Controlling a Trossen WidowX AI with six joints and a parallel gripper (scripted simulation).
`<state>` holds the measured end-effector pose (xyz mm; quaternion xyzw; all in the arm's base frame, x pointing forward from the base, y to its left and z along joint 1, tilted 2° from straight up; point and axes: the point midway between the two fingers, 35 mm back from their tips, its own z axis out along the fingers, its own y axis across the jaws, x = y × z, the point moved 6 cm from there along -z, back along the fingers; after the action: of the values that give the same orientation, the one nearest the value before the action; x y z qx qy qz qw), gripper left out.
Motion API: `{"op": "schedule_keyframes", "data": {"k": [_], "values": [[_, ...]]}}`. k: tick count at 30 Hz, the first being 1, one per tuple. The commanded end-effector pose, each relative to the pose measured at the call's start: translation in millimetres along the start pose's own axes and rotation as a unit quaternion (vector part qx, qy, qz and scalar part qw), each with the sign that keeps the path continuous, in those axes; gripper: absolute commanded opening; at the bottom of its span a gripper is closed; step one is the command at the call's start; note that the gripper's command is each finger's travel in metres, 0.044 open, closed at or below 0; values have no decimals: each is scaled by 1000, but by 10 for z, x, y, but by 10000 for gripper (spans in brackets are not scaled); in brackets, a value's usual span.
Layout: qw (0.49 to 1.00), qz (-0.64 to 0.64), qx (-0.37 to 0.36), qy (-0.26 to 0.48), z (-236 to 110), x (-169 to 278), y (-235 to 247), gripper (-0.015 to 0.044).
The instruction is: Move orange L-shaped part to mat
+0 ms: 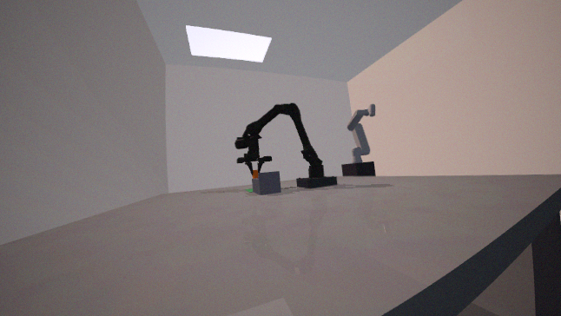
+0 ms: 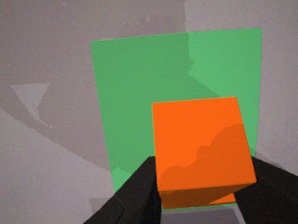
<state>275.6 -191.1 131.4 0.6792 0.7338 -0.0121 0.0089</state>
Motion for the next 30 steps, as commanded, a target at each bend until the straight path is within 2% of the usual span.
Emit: {"op": "schedule_keyframes", "data": {"k": [1,22,30], "values": [[1000,-3,6,3,44,7,-13,0],[1000,0,2,2,23,5,-5,0],[1000,0,2,2,23,5,-5,210]]}}
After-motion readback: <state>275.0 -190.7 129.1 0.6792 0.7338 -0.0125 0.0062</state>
